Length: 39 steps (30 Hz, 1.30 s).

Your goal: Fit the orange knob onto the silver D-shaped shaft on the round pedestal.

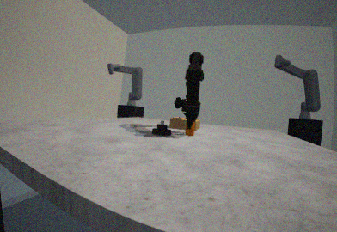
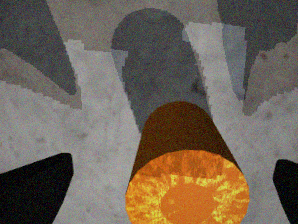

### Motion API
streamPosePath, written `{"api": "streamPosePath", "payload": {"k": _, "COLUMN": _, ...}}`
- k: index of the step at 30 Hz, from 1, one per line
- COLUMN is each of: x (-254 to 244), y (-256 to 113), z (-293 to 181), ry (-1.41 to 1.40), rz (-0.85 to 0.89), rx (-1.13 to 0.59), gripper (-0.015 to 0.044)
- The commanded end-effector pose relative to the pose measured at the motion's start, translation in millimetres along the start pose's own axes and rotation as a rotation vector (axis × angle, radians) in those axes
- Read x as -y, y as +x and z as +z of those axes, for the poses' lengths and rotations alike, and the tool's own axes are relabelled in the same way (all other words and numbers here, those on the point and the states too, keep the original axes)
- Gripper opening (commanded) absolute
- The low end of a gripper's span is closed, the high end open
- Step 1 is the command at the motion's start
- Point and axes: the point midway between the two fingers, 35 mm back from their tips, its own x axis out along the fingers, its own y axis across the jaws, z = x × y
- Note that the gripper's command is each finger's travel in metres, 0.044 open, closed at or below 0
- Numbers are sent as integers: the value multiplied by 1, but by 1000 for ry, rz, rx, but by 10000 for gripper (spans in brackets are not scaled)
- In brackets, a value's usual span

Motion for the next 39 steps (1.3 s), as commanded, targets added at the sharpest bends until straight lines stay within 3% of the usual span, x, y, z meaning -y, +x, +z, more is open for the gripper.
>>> {"api": "streamPosePath", "payload": {"k": 1, "x": 2, "y": 8, "z": 1, "ry": 1, "rz": -8, "rx": 5, "gripper": 440}}
{"api": "streamPosePath", "payload": {"k": 14, "x": 3, "y": 26, "z": 1, "ry": 1, "rz": -9, "rx": 4, "gripper": 440}}
{"api": "streamPosePath", "payload": {"k": 24, "x": 3, "y": 26, "z": 1, "ry": 1, "rz": -9, "rx": 4, "gripper": 177}}
{"api": "streamPosePath", "payload": {"k": 30, "x": 3, "y": 26, "z": 1, "ry": 1, "rz": -9, "rx": 4, "gripper": 138}}
{"api": "streamPosePath", "payload": {"k": 35, "x": -1, "y": 13, "z": 1, "ry": 1, "rz": -8, "rx": 4, "gripper": 6}}
{"api": "streamPosePath", "payload": {"k": 39, "x": -7, "y": -9, "z": 0, "ry": 1, "rz": -8, "rx": 5, "gripper": 0}}
